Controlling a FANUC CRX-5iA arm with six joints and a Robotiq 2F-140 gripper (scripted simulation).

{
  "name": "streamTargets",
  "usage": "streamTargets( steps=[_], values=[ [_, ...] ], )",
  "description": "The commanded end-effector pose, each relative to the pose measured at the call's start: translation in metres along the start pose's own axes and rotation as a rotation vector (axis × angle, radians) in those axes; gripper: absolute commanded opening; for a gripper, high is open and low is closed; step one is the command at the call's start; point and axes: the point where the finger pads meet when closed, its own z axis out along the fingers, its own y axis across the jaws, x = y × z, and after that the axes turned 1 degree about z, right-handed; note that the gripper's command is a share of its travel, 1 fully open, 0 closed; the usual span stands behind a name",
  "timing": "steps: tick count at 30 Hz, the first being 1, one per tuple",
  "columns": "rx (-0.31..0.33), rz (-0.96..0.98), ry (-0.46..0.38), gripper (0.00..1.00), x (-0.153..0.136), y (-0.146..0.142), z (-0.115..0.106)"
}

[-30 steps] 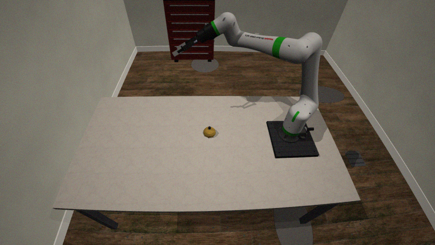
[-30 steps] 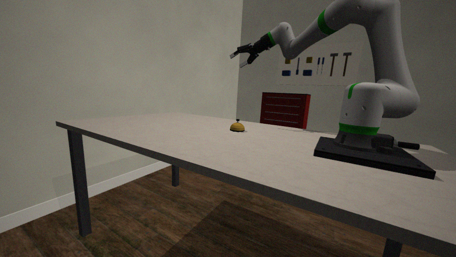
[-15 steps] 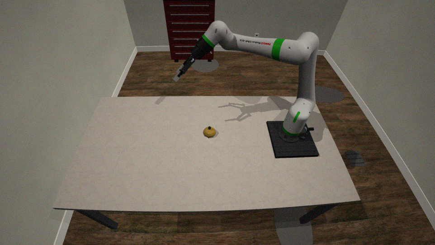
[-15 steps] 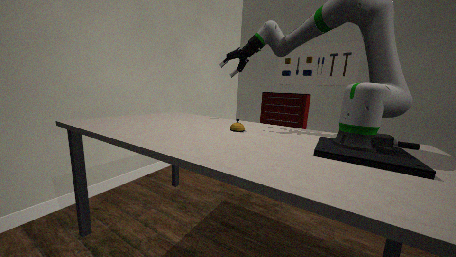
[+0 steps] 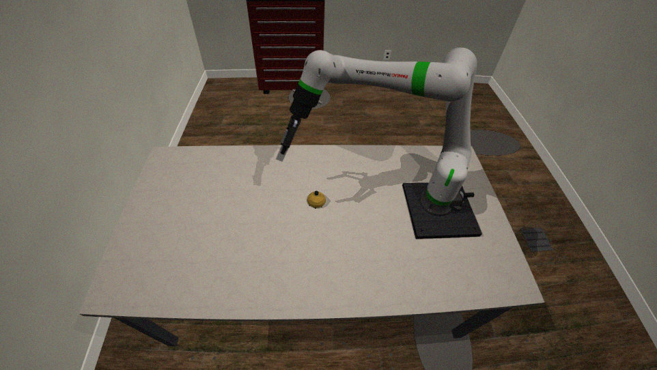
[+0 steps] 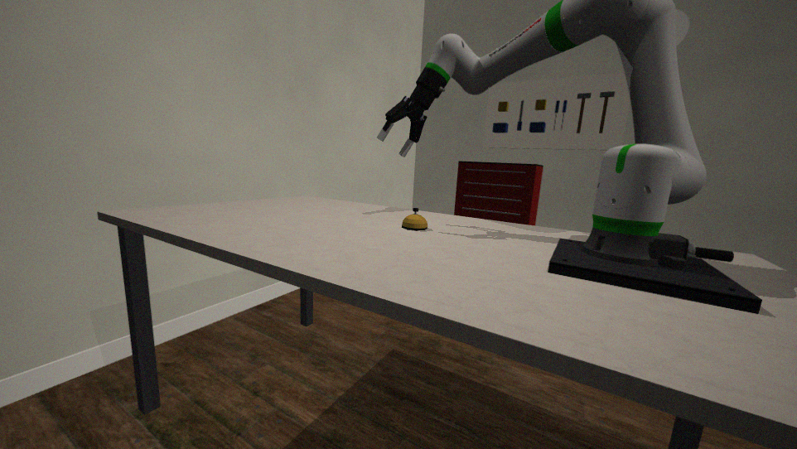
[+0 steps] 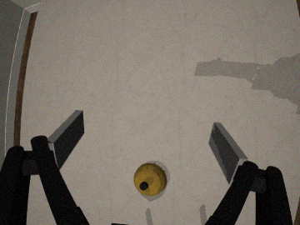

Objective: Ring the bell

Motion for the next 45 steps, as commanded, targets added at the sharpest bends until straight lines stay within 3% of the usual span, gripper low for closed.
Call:
streamTargets(
  steps=[1, 10, 12, 17, 22, 23, 45],
  values=[
    [-0.041, 0.01, -0.097, 1.0, -0.036, -0.016, 0.018],
    [-0.214, 0.04, -0.309, 1.0, -0.13, -0.028, 0.042],
    [-0.214, 0.04, -0.309, 1.0, -0.13, -0.028, 0.042],
    [-0.324, 0.057, -0.385, 1.0, -0.169, -0.024, 0.043],
    [-0.337, 0.059, -0.392, 1.0, -0.173, -0.023, 0.043],
    [-0.337, 0.059, -0.392, 0.0, -0.173, -0.023, 0.043],
    [-0.337, 0.059, -0.392, 0.0, -0.173, -0.023, 0.043]
  ],
)
